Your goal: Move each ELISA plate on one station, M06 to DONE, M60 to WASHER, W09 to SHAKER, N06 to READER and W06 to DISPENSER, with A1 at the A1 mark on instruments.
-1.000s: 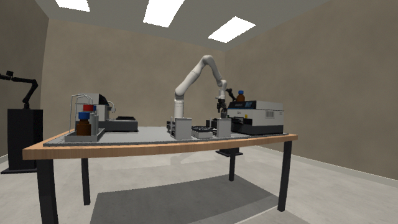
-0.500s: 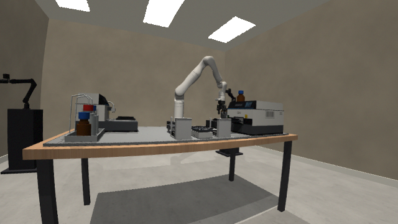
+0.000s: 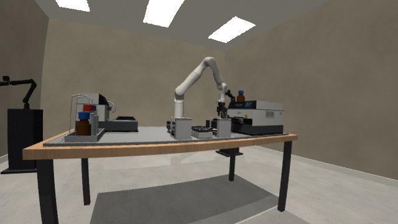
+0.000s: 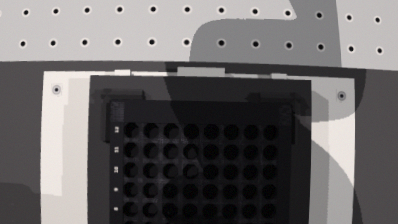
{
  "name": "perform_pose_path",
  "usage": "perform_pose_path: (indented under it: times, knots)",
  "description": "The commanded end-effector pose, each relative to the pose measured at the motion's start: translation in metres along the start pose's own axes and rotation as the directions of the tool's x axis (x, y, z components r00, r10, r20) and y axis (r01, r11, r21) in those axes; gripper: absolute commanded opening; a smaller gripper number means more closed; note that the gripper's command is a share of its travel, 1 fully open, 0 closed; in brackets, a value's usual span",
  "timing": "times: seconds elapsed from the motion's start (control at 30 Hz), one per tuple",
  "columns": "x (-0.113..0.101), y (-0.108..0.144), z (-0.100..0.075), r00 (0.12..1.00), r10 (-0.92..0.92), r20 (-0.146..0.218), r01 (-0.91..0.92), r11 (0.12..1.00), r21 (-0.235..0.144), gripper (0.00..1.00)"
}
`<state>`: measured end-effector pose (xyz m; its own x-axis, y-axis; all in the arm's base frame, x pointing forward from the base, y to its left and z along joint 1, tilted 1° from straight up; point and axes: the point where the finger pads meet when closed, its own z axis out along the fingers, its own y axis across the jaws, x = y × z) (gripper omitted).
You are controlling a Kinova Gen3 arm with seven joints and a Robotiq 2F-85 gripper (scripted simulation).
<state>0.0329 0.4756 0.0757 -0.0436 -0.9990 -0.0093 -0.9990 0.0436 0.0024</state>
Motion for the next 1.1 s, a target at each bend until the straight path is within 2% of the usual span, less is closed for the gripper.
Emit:
perform_pose_path:
  times: [0.0,0.6,1.07]
  knots:
    - [-0.001,0.000,0.002,1.000,0.000,0.002,0.000,1.000,0.000,1.00]
    - [-0.001,0.000,0.002,1.000,0.000,0.002,0.000,1.000,0.000,1.00]
    - [-0.001,0.000,0.018,1.000,0.000,0.002,0.000,1.000,0.000,1.00]
